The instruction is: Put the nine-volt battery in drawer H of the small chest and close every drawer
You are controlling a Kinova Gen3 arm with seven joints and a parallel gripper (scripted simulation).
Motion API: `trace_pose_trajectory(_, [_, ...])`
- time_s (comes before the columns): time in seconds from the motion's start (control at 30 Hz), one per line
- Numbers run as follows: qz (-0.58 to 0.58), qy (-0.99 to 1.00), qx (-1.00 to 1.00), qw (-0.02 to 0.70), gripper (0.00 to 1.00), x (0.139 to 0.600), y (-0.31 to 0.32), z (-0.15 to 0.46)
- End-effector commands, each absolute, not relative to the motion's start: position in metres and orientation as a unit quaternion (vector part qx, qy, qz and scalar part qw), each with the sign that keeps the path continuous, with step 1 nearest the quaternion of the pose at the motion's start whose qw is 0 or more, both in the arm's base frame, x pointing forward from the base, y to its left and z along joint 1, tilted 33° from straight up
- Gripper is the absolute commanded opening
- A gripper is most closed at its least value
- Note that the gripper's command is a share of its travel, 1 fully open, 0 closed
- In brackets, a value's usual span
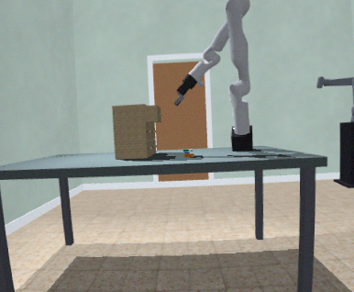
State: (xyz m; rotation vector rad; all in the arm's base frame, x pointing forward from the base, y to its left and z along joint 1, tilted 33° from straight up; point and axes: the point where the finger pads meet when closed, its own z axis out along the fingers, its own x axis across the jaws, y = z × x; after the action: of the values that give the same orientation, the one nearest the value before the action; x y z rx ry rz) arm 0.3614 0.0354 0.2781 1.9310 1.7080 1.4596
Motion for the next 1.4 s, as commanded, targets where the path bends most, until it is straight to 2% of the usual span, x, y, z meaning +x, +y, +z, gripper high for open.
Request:
trace_pose_trajectory(0.0, [0.491,0.572,0.649,0.101,0.67,0.361,0.028,0.285])
trace_pose_trajectory(0.9, [0.490,0.573,0.649,0.099,0.67,0.350,0.018,0.298])
trace_pose_trajectory(1.37, [0.460,0.597,0.653,0.067,0.67,0.340,0.011,0.307])
